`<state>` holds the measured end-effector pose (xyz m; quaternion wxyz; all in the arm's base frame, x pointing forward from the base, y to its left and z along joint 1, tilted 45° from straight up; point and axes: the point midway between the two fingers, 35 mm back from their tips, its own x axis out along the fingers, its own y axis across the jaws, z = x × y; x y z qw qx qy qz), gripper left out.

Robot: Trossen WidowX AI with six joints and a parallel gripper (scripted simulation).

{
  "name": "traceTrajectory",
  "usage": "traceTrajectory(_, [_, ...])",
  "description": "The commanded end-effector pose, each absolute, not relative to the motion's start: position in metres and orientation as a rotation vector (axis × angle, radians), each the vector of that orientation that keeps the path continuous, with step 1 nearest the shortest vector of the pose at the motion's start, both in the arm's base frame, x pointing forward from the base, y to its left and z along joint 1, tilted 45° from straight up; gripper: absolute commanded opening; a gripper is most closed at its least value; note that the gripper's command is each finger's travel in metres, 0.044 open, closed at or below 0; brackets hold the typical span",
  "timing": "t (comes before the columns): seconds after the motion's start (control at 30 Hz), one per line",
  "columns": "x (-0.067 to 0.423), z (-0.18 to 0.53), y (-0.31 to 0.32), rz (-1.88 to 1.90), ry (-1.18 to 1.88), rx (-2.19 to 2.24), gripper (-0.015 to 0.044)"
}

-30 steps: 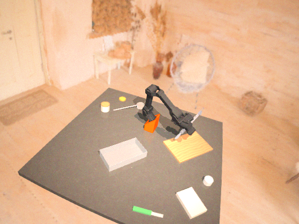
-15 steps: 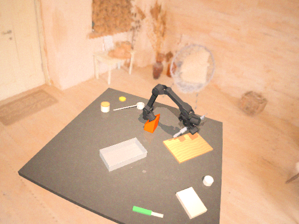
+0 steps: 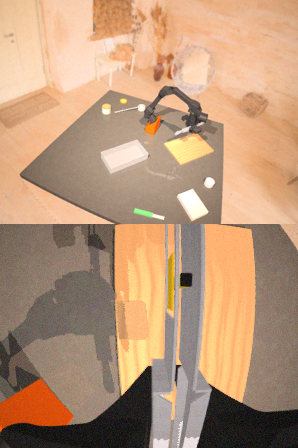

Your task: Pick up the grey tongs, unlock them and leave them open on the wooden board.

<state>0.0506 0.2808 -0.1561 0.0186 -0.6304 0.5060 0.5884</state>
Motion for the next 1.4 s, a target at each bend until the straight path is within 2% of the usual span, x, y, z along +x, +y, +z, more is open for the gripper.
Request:
traceTrajectory(0.0, [0.05,-0.153,0.286,1.753,1.55,-2.086,-0.015])
traceTrajectory(1.37, [0.048,-0.189,0.26,1.702,1.54,-2.174,-0.015])
